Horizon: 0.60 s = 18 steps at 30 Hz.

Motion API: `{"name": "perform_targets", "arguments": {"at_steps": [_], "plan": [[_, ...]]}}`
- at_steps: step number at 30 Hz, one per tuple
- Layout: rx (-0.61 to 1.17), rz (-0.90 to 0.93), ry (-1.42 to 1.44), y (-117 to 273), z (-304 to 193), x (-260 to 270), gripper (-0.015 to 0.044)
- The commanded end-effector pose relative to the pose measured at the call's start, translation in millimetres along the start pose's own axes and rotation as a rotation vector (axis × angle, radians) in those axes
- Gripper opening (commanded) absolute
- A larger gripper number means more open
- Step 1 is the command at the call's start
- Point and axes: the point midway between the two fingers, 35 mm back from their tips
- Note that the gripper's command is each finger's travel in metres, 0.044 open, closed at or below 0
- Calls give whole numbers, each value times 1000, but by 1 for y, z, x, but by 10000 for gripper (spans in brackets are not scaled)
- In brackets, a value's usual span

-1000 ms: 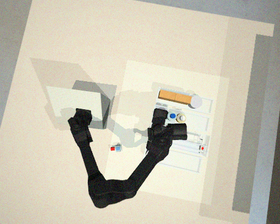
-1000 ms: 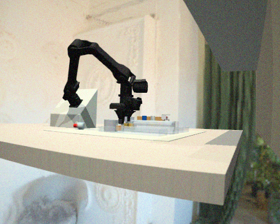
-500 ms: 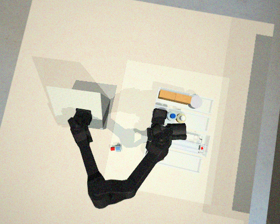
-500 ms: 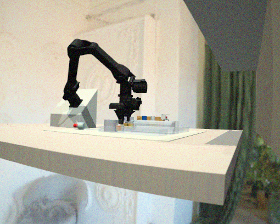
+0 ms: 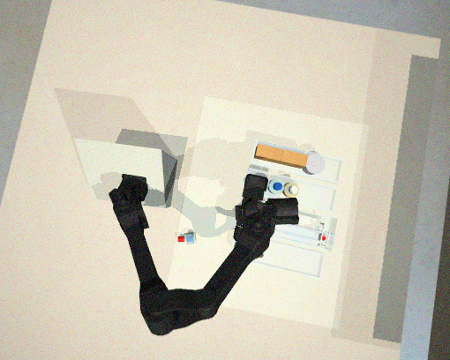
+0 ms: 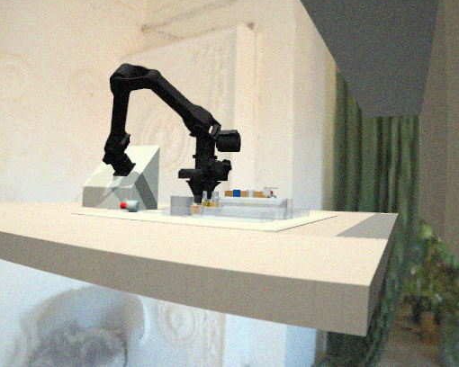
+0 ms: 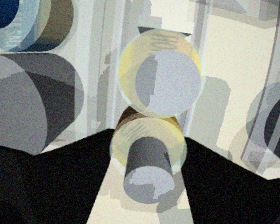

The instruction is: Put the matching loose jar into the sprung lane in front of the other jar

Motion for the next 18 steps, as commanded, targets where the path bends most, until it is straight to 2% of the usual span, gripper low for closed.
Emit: {"name": "perform_targets", "arguments": {"at_steps": [1, 14, 18], "plan": [[-7, -7, -9, 0, 0, 0, 0], [-7, -7, -9, 0, -1, 0, 0], [-7, -7, -9, 0, -1, 0, 105]]}}
Point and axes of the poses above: the point midway between the two fingers, 35 mm back from their tips, its own y axis back along the fingers, its own x axis across the jaws, z = x × y, and after that the axes turned 1 degree about -y, right-handed
